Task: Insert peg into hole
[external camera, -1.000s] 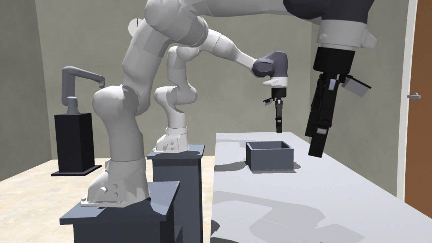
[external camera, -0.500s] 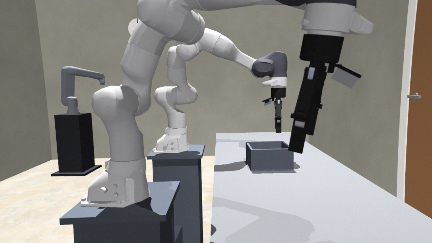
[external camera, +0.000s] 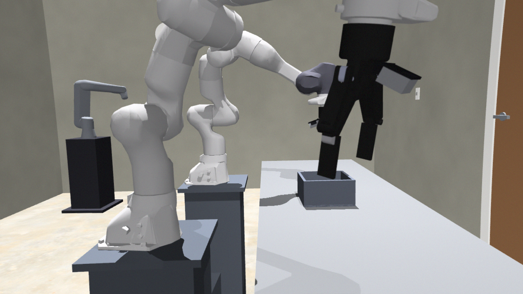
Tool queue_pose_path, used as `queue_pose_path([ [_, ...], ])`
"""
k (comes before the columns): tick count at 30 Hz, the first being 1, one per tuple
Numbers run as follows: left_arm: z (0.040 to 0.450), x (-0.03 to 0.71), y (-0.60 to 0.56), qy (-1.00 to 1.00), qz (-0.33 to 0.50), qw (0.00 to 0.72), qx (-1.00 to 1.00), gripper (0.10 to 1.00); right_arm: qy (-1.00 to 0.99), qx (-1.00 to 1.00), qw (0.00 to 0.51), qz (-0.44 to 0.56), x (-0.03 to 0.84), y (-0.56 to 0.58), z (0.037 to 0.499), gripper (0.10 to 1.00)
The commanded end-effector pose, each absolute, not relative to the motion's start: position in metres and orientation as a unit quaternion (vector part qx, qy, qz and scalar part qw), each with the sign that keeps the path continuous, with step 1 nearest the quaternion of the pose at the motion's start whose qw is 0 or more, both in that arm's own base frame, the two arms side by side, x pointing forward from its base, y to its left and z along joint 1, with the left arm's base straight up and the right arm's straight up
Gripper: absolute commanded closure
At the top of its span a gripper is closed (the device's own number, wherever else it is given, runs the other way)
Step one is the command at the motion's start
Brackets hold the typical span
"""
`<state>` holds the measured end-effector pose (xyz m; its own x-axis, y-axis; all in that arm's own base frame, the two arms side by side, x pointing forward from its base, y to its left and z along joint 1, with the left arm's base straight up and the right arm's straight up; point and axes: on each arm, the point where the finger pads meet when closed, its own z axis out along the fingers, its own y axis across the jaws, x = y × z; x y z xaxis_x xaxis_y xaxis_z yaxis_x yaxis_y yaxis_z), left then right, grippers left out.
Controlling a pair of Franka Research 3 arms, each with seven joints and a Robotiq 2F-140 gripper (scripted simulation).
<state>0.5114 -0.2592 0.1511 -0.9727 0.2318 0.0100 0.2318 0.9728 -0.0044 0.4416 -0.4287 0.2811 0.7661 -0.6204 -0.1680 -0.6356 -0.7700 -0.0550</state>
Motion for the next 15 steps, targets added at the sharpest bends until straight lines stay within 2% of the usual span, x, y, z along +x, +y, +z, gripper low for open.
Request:
queue_pose_path([
  [1,0.152,0.514,-0.259,-0.994,0.0,0.0,-0.11,0.098,0.381,-0.921,0.053,0.069,0.429,-0.437,0.286,0.098],
  [15,0.152,0.514,-0.259,-0.994,0.0,0.0,-0.11,0.098,0.468,-0.88,0.046,0.061,0.381,-0.473,0.303,0.098],
])
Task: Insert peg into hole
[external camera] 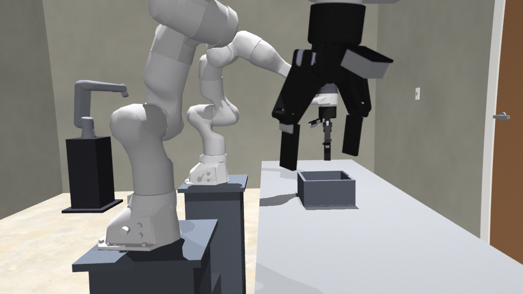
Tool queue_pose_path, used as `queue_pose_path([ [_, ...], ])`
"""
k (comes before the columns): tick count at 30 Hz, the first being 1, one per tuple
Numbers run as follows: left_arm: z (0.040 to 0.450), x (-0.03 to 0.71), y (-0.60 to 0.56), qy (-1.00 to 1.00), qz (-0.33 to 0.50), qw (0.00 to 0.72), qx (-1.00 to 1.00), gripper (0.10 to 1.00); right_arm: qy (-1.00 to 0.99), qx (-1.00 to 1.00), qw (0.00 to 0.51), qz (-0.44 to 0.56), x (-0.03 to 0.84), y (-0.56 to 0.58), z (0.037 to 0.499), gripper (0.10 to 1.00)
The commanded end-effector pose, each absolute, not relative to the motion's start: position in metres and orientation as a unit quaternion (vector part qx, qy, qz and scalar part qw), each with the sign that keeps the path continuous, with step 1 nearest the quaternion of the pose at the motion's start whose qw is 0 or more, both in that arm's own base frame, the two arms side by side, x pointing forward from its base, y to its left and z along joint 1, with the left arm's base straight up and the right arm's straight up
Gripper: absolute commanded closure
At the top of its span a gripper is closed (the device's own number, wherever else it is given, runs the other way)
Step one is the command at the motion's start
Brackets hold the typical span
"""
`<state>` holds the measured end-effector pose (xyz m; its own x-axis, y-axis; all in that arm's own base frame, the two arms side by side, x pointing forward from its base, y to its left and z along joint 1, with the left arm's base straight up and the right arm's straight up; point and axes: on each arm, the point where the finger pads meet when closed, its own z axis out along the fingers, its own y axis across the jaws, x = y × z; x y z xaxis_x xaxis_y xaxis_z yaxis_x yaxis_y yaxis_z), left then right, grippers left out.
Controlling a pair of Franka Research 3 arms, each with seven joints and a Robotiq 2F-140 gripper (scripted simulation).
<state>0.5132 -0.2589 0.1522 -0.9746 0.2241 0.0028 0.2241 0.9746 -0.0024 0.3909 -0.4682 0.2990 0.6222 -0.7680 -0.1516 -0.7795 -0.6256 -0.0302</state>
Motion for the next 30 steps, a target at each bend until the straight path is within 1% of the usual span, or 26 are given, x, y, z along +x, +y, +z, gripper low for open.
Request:
queue_pose_path([
  [1,0.152,0.514,-0.259,-0.994,0.0,0.0,-0.11,0.098,0.475,-0.877,0.045,0.061,0.378,-0.476,0.304,0.098],
  [30,0.152,0.514,-0.259,-0.994,0.0,0.0,-0.11,0.098,0.638,-0.768,0.031,0.044,0.27,-0.53,0.337,0.098],
])
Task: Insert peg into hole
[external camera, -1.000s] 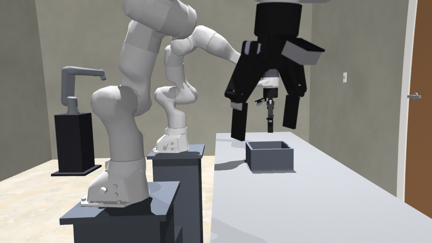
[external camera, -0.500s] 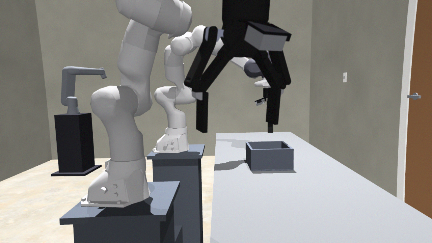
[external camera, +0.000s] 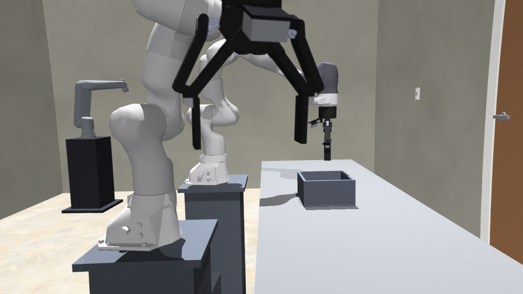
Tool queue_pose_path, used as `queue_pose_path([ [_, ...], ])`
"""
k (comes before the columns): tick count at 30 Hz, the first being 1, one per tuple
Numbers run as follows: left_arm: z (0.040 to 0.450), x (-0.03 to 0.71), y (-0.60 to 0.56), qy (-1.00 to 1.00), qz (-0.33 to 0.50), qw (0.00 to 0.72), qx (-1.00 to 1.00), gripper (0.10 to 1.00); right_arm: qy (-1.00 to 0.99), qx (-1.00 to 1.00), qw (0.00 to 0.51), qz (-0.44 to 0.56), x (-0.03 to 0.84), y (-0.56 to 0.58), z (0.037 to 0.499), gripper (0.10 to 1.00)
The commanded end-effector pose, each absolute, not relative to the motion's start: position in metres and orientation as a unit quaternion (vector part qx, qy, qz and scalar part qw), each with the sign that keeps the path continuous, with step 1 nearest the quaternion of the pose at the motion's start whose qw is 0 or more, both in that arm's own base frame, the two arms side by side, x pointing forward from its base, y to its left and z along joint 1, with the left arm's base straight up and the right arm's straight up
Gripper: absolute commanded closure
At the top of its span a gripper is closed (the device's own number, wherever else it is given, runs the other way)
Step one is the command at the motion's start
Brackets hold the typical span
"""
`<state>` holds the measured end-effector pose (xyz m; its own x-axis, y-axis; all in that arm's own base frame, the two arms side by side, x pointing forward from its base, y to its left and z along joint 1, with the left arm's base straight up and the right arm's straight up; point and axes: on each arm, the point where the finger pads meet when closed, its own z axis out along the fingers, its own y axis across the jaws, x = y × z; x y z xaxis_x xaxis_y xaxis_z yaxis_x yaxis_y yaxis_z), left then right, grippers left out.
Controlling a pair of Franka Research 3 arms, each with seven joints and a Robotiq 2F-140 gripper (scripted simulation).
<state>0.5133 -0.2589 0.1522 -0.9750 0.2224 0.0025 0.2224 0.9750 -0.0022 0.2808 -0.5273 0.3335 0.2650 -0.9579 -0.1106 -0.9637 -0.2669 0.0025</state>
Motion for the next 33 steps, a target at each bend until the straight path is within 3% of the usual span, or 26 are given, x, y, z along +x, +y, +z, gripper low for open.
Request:
queue_pose_path([
  [1,0.152,0.514,-0.259,-0.994,0.0,0.0,-0.11,0.098,0.643,-0.764,0.031,0.044,0.266,-0.531,0.338,0.098],
  [33,0.152,0.514,-0.259,-0.994,0.0,0.0,-0.11,0.098,0.794,-0.607,0.016,0.025,0.139,-0.561,0.372,0.098],
])
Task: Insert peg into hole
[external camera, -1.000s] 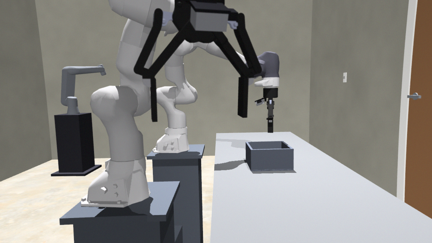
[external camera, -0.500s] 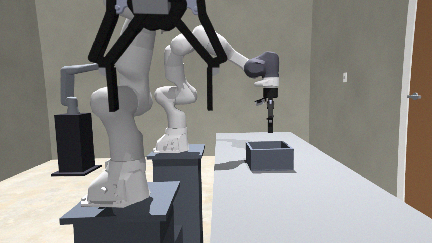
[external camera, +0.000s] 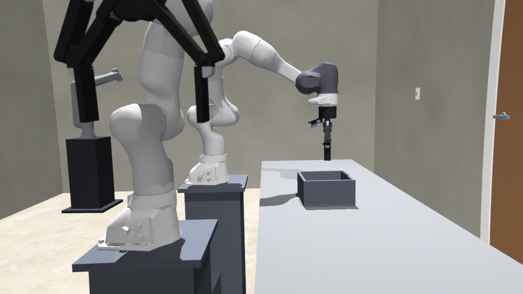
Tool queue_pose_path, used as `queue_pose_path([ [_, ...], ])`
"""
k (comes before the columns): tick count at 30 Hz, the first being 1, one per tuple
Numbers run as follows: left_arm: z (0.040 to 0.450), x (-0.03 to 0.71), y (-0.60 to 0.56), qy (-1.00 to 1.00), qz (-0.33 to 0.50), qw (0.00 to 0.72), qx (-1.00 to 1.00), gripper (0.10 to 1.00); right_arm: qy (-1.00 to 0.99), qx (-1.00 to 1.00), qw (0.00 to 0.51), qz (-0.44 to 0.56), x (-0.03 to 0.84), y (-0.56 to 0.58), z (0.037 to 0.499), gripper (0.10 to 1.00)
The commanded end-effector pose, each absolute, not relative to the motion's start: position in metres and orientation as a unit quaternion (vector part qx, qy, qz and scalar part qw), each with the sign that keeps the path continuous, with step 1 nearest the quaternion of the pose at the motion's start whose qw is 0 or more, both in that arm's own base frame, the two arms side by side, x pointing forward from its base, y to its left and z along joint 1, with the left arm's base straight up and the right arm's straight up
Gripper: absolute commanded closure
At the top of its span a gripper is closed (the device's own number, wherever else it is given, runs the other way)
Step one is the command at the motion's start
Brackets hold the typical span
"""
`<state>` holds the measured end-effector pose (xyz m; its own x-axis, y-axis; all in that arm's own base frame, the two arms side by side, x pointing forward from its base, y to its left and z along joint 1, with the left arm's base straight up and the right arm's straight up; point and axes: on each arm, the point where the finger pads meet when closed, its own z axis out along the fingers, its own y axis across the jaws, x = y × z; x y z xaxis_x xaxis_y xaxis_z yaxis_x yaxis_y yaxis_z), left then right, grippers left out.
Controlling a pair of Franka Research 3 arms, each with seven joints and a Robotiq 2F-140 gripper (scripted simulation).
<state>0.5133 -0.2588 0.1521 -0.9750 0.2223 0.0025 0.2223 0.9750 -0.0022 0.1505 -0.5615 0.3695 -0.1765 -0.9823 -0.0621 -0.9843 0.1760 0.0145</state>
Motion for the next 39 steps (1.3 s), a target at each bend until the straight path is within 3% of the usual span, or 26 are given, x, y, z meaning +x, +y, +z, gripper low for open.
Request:
queue_pose_path([
  [1,0.152,0.514,-0.259,-0.994,0.0,0.0,-0.11,0.098,0.797,-0.603,0.016,0.025,0.136,-0.562,0.373,0.098],
  [39,0.152,0.514,-0.259,-0.994,0.0,0.0,-0.11,0.098,0.923,-0.385,0.001,0.002,-0.01,-0.556,0.41,0.098],
])
